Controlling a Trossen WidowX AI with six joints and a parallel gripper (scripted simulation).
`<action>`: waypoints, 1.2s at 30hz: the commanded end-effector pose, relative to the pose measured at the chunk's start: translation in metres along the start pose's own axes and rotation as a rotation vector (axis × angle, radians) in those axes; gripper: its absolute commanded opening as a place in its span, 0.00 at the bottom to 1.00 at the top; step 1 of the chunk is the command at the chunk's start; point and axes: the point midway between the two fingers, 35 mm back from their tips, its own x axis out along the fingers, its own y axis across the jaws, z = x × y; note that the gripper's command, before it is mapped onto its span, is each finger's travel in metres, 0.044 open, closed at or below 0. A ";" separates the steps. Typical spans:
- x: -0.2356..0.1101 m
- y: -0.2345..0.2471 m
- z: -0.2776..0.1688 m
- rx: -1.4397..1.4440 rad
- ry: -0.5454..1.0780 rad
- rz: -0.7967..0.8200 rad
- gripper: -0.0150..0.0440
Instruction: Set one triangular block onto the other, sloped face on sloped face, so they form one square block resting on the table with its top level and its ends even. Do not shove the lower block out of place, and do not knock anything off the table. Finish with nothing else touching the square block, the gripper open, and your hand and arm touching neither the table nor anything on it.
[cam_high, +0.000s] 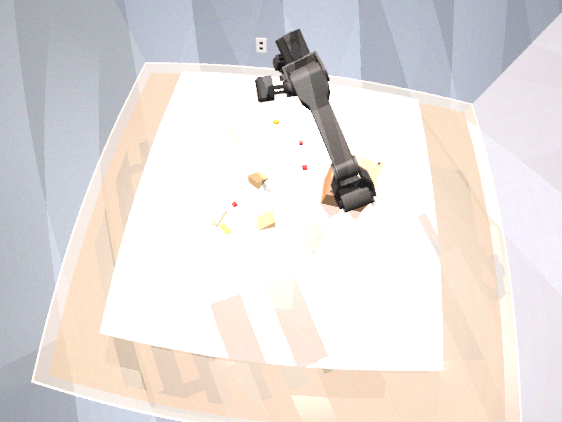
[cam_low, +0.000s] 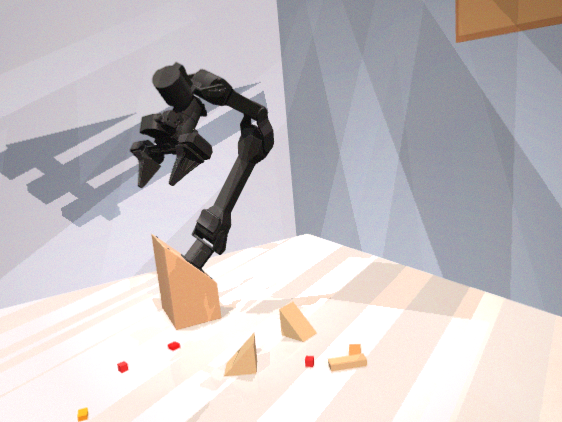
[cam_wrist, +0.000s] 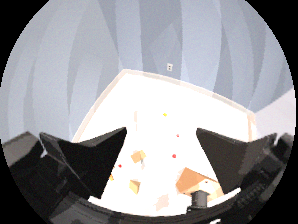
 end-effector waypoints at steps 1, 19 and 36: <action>0.039 0.049 -0.033 -0.453 0.109 -0.018 1.00; 0.161 0.152 -0.263 -2.210 0.707 0.128 1.00; 0.179 0.147 -0.284 -2.321 0.756 0.157 1.00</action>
